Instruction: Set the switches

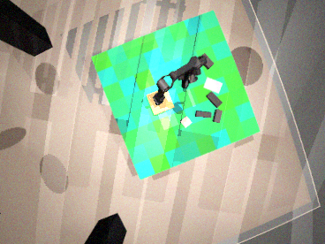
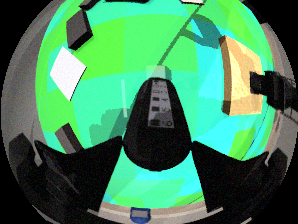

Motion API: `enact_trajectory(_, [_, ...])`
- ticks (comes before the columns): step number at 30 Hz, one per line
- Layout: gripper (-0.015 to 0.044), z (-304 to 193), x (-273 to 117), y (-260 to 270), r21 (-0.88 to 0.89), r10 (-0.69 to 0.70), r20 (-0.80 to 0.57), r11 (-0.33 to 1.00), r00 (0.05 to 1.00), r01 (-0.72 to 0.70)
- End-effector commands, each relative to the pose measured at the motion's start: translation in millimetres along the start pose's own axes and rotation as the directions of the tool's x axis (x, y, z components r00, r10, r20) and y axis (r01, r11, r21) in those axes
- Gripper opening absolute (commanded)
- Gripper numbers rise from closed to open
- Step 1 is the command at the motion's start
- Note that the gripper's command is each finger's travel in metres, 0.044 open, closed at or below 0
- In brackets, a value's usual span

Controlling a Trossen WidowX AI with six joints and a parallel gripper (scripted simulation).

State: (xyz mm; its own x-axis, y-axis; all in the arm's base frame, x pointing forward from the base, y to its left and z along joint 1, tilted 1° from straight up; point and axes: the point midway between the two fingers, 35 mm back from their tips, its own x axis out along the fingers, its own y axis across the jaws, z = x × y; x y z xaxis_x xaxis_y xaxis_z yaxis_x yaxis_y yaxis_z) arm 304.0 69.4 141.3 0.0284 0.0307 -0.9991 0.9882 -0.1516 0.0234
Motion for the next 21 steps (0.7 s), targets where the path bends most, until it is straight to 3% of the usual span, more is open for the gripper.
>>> enact_trajectory(1, [0.0336,7,0,0,0.001,0.000,0.013,1.000,1.000,0.000])
enact_trajectory(21, [0.0336,22,-2,0,0.001,0.000,0.015,1.000,1.000,0.000])
